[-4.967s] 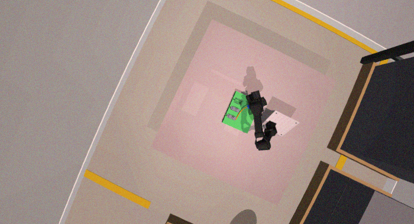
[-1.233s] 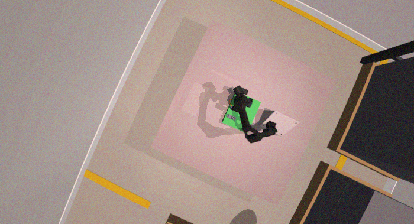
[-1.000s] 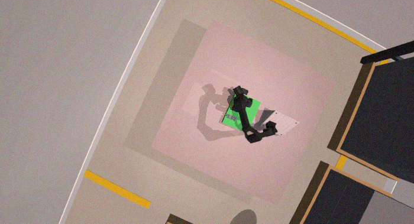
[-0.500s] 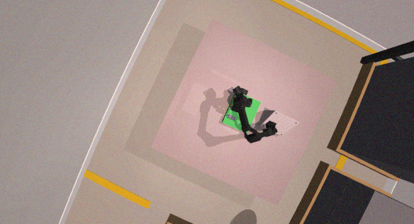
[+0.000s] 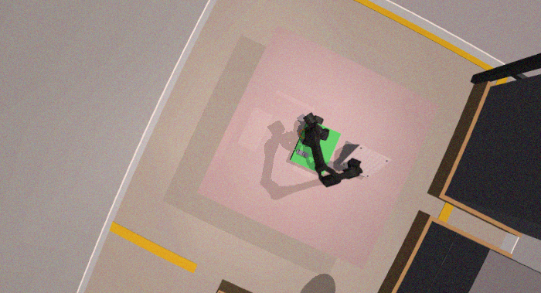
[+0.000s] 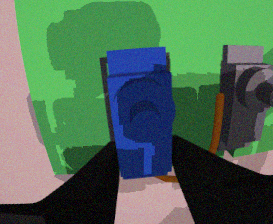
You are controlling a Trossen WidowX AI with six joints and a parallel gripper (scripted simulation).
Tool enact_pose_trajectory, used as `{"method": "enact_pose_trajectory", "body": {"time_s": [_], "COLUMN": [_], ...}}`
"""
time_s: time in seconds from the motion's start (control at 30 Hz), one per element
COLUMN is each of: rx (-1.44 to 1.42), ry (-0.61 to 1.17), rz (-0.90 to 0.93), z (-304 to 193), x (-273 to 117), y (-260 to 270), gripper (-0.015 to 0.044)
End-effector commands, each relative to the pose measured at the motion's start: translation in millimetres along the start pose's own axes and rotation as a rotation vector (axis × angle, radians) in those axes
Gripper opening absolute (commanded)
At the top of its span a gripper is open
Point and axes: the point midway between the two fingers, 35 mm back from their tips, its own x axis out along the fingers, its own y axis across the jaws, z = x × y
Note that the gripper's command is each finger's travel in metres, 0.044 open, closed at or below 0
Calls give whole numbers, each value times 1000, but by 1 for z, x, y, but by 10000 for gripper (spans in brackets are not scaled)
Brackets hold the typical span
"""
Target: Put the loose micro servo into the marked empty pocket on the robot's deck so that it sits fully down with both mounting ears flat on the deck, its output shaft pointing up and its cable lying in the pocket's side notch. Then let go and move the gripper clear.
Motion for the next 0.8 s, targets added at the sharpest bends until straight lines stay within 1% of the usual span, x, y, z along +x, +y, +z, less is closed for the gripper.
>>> {"method": "enact_pose_trajectory", "body": {"time_s": [0.0,0.77], "rx": [8,8], "ry": [1,1], "rz": [-8,-8], "z": [1,1], "x": [4,20], "y": [-1,-1], "gripper": [0,0]}}
